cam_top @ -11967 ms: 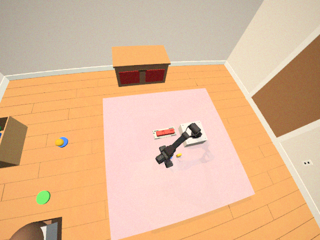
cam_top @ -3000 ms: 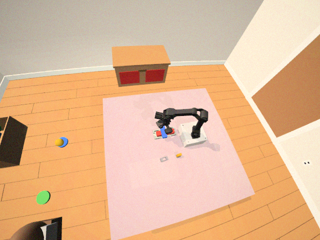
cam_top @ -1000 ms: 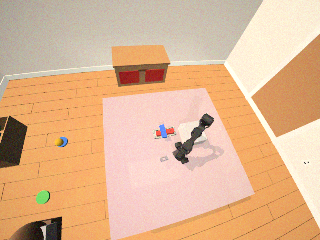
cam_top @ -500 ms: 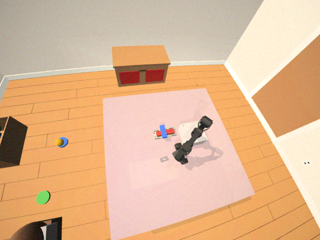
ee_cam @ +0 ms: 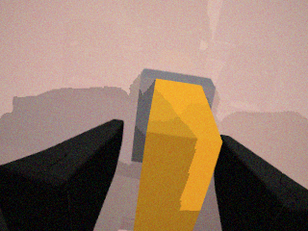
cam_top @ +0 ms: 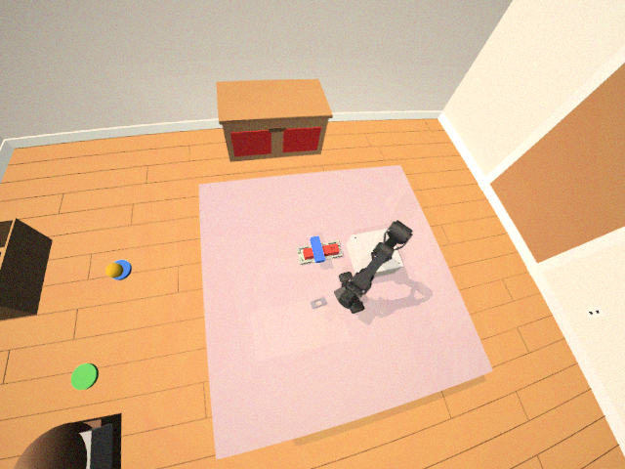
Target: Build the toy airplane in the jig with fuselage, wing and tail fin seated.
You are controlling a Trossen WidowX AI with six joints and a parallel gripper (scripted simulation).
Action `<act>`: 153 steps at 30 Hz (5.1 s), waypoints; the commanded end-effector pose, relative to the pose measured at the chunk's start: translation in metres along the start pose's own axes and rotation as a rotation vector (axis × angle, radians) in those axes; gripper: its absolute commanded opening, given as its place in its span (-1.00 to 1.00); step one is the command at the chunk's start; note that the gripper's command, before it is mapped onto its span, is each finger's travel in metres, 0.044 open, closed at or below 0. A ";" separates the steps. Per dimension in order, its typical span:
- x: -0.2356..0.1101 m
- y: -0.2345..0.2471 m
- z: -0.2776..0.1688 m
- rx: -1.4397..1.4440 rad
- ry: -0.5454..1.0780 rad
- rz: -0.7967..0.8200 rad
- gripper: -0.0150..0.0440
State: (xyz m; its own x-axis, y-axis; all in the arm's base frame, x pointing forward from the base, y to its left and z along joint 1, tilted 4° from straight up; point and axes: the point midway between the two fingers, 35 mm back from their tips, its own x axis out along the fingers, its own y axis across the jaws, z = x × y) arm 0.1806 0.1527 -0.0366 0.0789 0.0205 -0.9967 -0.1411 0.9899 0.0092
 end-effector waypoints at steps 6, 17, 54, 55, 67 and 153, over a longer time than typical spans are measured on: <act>0.000 0.000 0.000 -0.004 -0.002 -0.002 -0.34; -0.010 0.008 0.011 -0.002 -0.041 0.035 -0.49; -0.110 0.006 0.008 -0.004 -0.014 0.010 -0.49; -0.113 0.005 0.007 -0.004 -0.012 0.009 -0.49; -0.131 -0.006 0.005 -0.002 -0.001 -0.004 -0.49; -0.083 -0.253 -0.012 0.069 -0.002 -0.024 -0.27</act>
State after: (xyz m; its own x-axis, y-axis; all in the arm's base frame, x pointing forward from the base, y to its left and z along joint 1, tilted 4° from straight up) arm 0.1974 -0.1003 0.0429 0.0808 -0.0060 -0.9967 -0.0673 0.9977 -0.0115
